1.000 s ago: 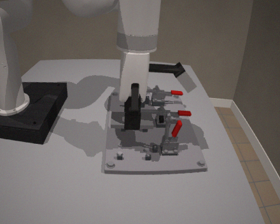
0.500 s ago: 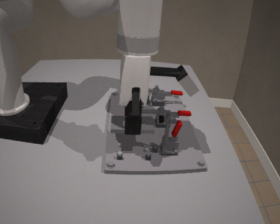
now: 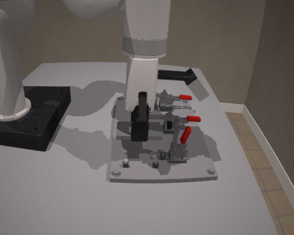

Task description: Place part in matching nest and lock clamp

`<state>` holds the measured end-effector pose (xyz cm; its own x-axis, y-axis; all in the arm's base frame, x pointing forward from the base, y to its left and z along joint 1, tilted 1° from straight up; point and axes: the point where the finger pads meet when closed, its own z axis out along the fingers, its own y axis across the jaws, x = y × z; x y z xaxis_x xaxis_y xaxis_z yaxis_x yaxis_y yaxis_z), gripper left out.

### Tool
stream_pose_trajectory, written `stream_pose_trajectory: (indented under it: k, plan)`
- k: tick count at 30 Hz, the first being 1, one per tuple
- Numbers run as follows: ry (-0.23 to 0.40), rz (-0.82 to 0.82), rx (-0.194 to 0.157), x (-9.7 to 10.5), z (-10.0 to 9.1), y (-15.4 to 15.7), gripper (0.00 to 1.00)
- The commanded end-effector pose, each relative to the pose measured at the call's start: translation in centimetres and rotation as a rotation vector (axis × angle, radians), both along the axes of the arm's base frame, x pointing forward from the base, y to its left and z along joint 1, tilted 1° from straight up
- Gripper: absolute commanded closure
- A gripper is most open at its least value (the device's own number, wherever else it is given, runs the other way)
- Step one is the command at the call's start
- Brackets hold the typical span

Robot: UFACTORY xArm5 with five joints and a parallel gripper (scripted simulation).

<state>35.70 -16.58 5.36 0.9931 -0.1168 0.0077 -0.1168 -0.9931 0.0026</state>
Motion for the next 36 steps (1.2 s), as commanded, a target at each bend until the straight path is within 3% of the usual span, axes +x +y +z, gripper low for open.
stream_pose_trajectory:
  k: [1, 19, 36]
  plan:
    - [-0.003, 0.000, -0.001, 0.1, 0.1, -0.1, 1.00]
    - [-0.003, 0.000, -0.001, 0.1, -0.4, -0.1, 1.00]
    - [-0.003, 0.000, -0.002, 0.2, -2.5, -0.2, 1.00]
